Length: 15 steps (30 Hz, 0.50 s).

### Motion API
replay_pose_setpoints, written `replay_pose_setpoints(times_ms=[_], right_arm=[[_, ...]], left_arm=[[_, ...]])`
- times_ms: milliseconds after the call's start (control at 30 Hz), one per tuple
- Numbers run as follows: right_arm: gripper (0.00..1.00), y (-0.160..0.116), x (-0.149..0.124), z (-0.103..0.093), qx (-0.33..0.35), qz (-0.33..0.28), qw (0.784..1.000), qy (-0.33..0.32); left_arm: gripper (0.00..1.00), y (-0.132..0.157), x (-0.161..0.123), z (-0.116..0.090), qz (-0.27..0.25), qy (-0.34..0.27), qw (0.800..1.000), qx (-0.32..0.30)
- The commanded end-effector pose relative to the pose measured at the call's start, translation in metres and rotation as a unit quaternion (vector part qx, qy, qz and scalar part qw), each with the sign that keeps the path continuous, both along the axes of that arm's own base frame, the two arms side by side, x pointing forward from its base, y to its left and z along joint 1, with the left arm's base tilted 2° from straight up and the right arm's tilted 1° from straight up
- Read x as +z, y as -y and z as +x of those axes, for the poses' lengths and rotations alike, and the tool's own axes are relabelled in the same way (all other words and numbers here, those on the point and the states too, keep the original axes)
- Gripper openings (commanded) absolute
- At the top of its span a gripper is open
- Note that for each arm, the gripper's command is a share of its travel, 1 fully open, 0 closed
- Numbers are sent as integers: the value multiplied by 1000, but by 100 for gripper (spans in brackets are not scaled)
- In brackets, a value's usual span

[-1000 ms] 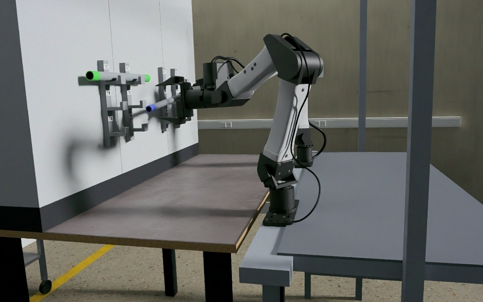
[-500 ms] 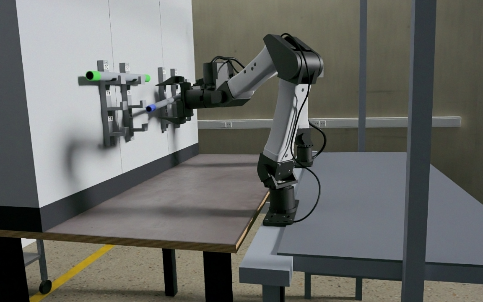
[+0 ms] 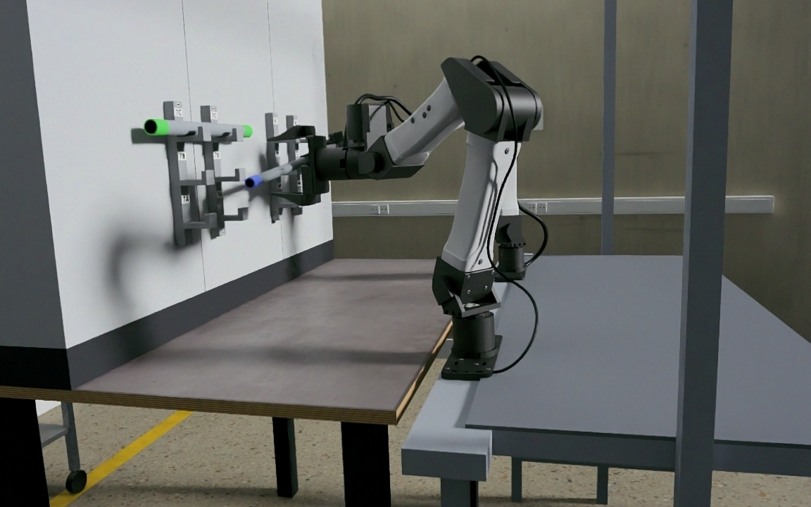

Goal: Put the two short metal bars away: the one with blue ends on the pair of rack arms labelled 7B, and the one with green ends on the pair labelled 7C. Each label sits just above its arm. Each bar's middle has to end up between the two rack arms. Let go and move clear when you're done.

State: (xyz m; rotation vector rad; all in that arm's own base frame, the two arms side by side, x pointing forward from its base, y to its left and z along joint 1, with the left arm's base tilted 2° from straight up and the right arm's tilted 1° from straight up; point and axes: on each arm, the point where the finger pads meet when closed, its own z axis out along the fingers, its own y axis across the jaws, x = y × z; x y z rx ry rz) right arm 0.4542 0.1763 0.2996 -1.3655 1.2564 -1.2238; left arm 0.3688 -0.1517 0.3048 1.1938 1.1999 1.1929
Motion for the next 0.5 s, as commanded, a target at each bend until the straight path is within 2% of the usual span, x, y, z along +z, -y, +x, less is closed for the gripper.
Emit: replay_pose_setpoints(times_ms=[0,467], right_arm=[[0,-5,39,4,-4,51,997,65],[0,-5,37,4,-4,51,997,65]], left_arm=[[100,2,-2,0,0,8,1000,5],[100,11,-6,-1,0,8,1000,5]])
